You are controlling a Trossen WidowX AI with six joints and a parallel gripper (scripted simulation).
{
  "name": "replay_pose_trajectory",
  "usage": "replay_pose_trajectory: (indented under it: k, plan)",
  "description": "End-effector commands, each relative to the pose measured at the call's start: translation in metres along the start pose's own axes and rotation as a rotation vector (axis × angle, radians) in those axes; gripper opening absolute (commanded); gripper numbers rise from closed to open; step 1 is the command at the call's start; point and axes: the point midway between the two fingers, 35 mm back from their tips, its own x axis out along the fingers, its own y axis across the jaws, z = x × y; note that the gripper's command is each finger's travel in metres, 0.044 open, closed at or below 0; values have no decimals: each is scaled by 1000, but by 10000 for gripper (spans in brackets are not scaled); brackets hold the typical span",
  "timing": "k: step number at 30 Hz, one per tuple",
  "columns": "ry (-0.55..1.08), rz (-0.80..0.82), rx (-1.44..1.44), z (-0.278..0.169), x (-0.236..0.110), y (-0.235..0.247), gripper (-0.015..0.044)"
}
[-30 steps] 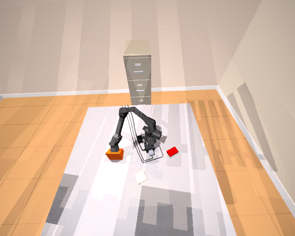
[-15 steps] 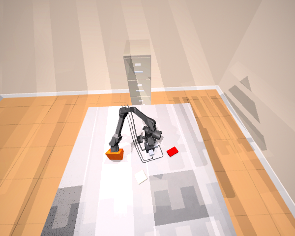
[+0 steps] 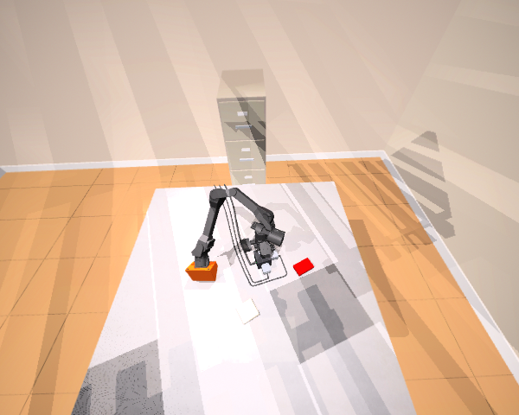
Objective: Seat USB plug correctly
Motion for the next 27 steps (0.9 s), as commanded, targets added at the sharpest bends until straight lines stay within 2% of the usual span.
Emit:
replay_pose_trajectory:
  k: [1, 27]
  plan:
    - [1, 4, 4, 0, 0, 0, 0]
    - [1, 4, 4, 0, 3, 1, 0]
